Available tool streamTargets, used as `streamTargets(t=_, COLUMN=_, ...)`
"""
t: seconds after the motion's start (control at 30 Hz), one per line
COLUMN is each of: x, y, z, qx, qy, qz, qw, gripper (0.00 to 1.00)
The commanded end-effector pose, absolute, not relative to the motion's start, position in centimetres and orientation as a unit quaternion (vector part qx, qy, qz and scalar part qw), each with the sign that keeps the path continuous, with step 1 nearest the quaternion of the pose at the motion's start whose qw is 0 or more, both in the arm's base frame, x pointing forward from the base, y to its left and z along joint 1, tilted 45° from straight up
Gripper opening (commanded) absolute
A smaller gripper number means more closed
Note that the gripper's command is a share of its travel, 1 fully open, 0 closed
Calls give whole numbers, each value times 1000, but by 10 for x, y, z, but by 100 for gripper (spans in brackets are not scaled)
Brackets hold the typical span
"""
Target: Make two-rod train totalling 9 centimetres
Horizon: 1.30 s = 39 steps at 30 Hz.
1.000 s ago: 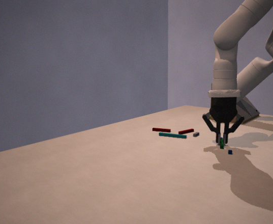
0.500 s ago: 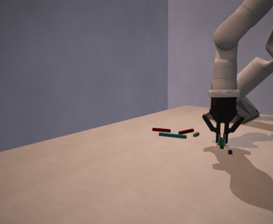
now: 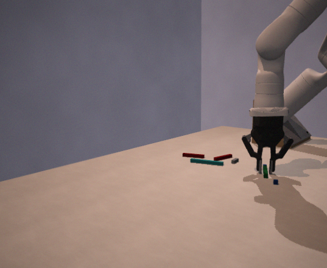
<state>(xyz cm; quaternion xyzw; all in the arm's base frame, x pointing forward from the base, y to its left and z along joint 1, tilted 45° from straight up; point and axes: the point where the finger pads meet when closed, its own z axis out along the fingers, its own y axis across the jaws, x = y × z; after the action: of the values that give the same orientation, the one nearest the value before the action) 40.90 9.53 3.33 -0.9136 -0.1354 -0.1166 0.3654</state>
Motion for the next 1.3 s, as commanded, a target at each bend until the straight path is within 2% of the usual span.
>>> streamTargets(t=0.0, x=409, y=95, z=34, qx=-914, qy=-135, qz=-117, qw=365, gripper=24)
streamTargets(t=0.47, x=409, y=91, z=37, qx=-914, qy=-135, qz=-117, qw=365, gripper=24)
streamTargets(t=1.27, x=399, y=33, z=96, qx=-914, qy=-135, qz=-117, qw=365, gripper=24)
